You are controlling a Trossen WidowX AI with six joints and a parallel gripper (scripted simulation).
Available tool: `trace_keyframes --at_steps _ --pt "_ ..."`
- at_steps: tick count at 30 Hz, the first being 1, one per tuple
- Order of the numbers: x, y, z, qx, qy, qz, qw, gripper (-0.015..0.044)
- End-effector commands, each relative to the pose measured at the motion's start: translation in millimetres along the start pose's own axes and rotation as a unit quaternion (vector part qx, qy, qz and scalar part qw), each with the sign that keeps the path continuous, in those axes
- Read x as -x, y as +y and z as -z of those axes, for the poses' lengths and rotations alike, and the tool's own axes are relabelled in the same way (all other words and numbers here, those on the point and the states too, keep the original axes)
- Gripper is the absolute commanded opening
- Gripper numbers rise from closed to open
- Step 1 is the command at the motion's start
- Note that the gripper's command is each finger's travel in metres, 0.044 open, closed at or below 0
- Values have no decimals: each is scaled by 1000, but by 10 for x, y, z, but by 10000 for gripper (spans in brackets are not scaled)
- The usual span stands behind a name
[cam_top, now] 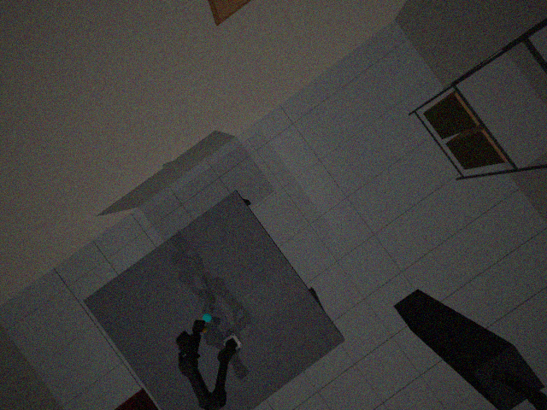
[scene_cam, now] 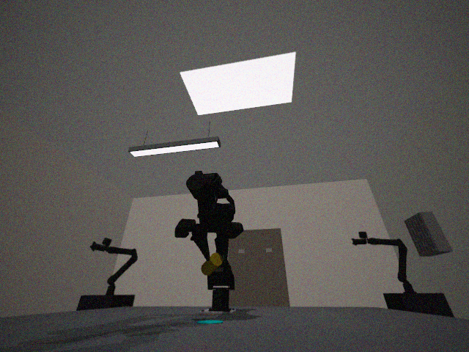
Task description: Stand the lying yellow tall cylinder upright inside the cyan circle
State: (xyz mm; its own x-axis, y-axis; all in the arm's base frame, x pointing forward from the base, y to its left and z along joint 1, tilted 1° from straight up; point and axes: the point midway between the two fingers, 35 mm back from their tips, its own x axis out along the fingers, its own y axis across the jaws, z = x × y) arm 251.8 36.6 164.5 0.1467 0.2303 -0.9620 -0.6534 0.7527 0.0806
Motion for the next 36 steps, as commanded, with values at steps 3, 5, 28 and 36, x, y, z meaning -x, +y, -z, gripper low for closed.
trace_keyframes --at_steps 3,5,28,36 --pt "-20 -15 -4 -6 -24 -6 1000 105" --pt "-27 -20 -6 -8 -32 -8 999 105" --pt "-84 -81 -23 -29 -117 -25 992 105" --pt "-94 -103 -25 -34 -146 -29 988 105"
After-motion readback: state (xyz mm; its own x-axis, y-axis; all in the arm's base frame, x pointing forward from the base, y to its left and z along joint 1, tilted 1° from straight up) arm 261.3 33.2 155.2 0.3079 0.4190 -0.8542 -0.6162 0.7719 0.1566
